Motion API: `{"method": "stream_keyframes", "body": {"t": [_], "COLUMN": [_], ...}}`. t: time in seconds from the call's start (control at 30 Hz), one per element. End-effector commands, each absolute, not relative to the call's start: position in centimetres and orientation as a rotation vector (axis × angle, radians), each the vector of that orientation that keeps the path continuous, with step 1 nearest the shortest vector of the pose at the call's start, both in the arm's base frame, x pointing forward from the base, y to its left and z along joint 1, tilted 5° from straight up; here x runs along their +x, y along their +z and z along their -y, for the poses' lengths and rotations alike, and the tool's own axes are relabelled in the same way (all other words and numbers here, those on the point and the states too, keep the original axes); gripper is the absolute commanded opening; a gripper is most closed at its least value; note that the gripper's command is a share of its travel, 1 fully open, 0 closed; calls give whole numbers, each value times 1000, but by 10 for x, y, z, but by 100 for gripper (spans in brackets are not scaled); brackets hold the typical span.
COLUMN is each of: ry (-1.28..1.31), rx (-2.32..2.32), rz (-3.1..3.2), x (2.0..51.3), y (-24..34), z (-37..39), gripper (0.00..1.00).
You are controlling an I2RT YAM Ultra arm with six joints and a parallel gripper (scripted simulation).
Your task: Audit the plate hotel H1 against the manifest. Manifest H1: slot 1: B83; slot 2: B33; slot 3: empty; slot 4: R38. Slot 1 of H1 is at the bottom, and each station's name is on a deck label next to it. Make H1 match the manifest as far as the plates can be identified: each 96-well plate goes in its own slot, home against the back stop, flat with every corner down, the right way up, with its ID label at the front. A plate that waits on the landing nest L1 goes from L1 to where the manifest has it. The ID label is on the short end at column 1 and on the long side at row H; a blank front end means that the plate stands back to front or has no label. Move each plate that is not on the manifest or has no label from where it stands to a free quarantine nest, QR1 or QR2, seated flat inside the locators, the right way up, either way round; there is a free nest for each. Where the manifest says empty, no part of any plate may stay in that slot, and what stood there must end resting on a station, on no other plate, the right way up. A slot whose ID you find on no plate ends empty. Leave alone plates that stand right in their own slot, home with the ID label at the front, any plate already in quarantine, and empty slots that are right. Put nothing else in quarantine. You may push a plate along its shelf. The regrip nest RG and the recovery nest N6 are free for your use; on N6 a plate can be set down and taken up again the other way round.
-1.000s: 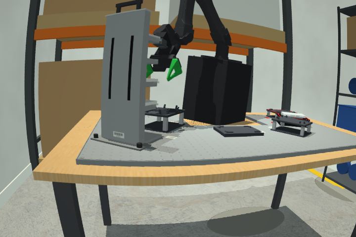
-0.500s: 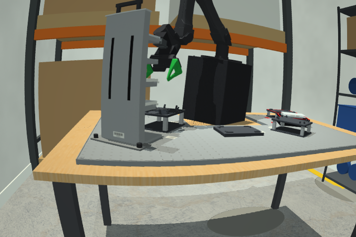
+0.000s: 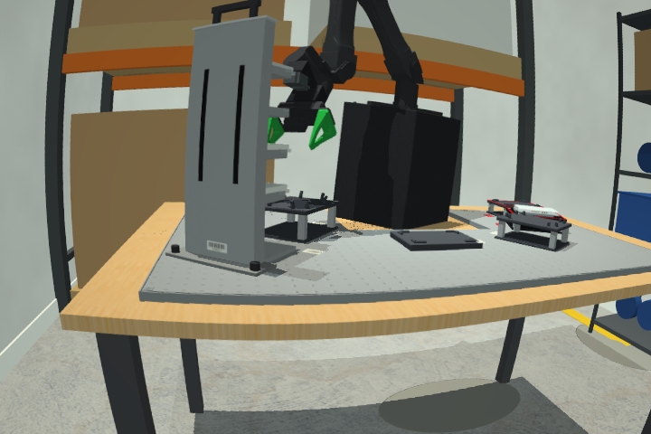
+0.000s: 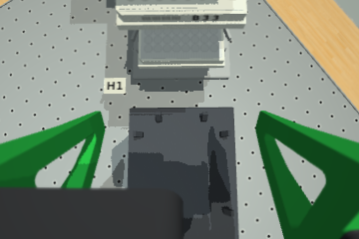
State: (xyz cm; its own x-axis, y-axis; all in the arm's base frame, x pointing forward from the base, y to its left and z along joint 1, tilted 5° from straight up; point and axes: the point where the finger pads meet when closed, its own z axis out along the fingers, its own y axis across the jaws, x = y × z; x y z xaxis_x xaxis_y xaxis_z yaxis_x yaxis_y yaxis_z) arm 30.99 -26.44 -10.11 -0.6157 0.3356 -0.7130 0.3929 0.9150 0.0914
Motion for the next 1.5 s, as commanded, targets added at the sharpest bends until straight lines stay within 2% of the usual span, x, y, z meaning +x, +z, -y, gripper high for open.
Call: {"method": "stream_keyframes", "body": {"t": [0.0,0.2,0.23,0.37,1.47], "ry": [-120,-120,-95,-119,-115], "rx": [494,494,510,489,484], "rz": [-2247,-2248,-2273,-2243,-2247], "x": [310,301,296,309,313], "y": [-88,-88,-103,-101,-151], "z": [270,266,260,271,263], "gripper": [100,100,100,100,100]}}
